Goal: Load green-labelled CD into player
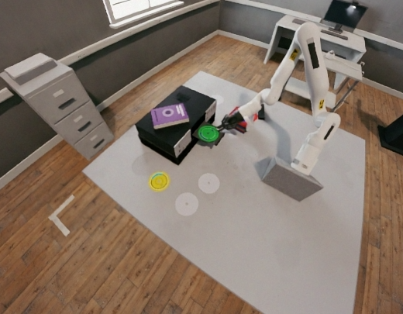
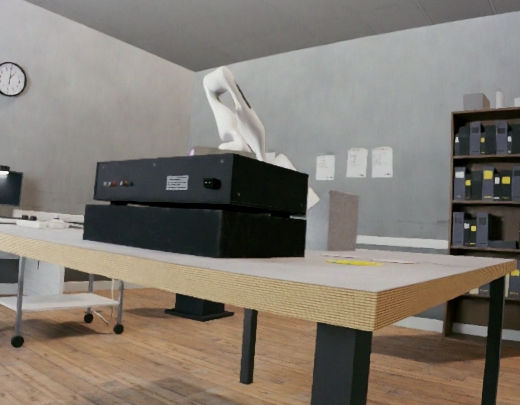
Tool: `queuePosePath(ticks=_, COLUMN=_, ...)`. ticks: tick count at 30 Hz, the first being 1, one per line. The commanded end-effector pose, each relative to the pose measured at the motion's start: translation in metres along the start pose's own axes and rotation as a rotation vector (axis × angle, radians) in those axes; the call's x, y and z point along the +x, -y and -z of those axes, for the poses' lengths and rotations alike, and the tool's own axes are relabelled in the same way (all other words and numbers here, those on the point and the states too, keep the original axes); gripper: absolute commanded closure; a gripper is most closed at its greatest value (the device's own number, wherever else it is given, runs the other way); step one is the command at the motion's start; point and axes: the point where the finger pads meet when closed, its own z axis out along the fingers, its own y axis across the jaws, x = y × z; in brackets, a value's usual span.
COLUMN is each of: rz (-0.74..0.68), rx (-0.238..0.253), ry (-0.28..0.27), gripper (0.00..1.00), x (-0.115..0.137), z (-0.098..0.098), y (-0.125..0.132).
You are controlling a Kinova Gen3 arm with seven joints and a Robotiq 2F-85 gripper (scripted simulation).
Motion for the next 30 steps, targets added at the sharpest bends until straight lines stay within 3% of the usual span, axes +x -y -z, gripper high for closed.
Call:
queuePosePath(ticks=1, rz=0.012, rx=0.014, ry=0.0, gripper=0.76, x=0.001, z=0.0004, y=-0.0073)
queuePosePath(ticks=3, rz=0.012, rx=0.014, ry=0.0, gripper=0.76, x=0.001, z=0.0004, y=-0.0073)
queuePosePath(ticks=30, rz=0.012, rx=0.229, ry=0.001, gripper=0.76, x=0.0011, z=-0.0018, y=-0.0111)
